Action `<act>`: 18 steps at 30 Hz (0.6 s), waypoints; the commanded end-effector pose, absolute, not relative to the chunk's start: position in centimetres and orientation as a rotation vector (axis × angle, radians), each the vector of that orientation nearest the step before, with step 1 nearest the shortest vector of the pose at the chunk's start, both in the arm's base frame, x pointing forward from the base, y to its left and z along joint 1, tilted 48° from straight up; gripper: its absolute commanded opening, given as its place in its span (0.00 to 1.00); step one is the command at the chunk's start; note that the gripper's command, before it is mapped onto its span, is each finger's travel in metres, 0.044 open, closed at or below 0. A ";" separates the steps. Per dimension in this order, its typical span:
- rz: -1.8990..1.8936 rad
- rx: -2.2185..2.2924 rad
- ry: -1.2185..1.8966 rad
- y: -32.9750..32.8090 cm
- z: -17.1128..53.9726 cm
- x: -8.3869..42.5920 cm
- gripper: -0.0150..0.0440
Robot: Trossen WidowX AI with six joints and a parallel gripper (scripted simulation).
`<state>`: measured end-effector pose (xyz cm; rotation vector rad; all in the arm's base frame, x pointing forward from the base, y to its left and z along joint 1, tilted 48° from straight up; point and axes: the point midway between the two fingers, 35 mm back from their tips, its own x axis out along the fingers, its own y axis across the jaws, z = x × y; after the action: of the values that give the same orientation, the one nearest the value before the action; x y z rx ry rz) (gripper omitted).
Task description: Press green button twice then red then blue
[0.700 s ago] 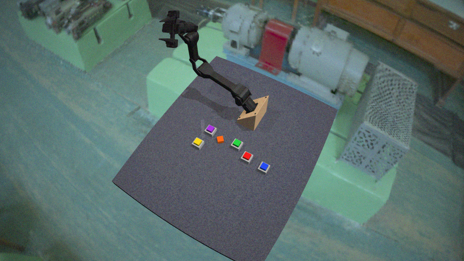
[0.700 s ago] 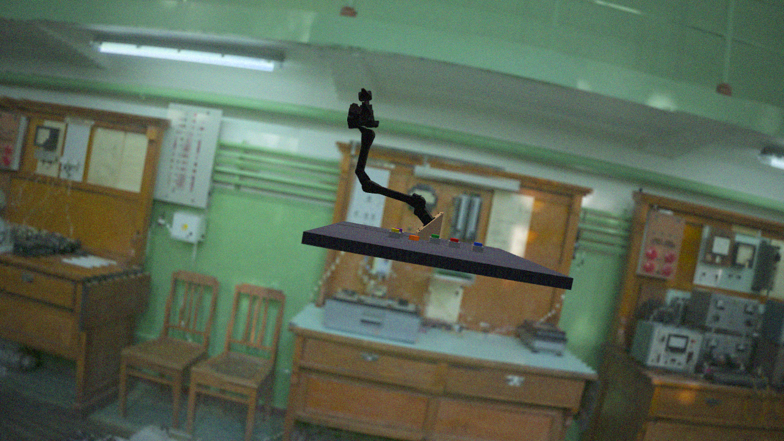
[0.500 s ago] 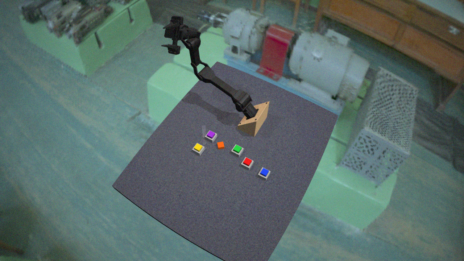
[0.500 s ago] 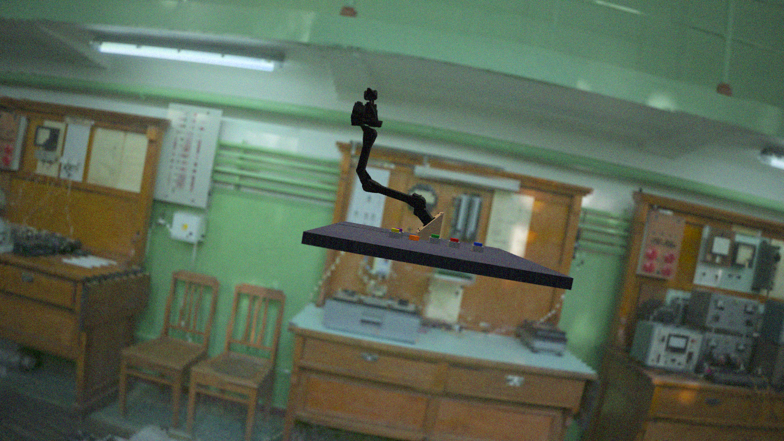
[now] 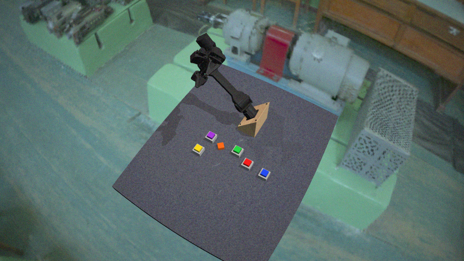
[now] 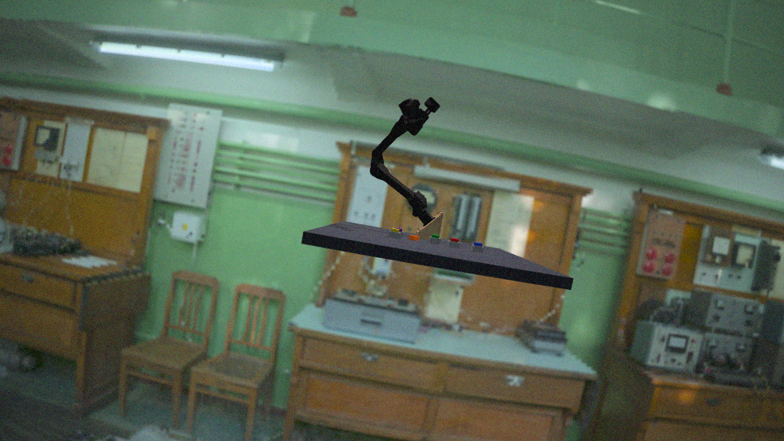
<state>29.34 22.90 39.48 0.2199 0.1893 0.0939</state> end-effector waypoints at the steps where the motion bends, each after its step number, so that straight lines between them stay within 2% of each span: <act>1: 0.020 0.092 0.365 22.8 32.2 31.3 0.93; 10: -0.249 -0.202 0.865 16.8 14.8 31.2 0.93; 18: -0.662 -0.478 1.413 6.1 4.4 23.2 0.93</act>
<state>26.61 9.71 6.68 -0.3879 1.2289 -0.5078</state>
